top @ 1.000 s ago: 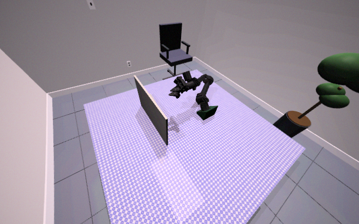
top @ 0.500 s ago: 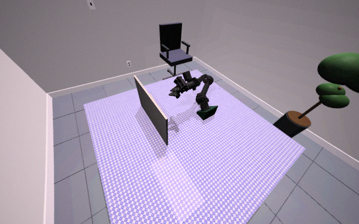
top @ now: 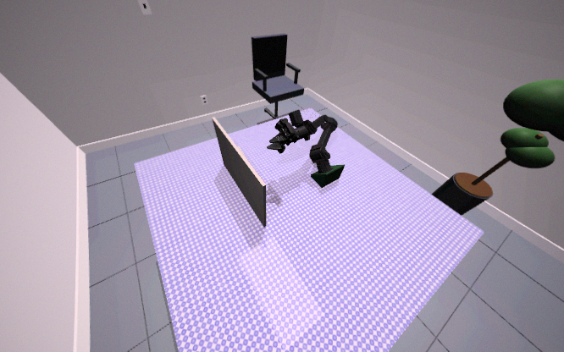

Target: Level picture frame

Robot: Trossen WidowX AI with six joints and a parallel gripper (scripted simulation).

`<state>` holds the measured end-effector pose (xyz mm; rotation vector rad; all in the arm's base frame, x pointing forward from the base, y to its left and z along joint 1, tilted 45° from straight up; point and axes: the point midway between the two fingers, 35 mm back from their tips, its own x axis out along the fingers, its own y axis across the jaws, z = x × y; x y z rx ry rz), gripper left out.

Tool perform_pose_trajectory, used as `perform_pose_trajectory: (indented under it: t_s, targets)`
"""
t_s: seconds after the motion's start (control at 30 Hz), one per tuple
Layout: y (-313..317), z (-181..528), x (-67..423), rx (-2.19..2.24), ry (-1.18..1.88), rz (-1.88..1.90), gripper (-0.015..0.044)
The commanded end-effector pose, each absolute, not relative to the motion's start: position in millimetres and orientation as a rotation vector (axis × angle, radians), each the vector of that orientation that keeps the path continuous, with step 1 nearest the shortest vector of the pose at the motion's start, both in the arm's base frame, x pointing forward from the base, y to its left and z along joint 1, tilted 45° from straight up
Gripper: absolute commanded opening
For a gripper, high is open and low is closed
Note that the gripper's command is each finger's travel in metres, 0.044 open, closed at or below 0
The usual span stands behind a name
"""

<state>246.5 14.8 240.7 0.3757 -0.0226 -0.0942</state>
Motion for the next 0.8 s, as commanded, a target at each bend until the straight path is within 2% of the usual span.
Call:
perform_pose_trajectory:
  t_s: [0.0,0.27,0.57,0.77]
  targets:
    - [14,241,246,0.372,-0.023,-0.097,0.0260]
    - [14,240,247,0.378,-0.023,-0.094,0.0260]
    - [-22,207,239,0.512,-0.033,-0.094,0.0260]
    - [-25,204,238,0.522,-0.033,-0.094,0.0260]
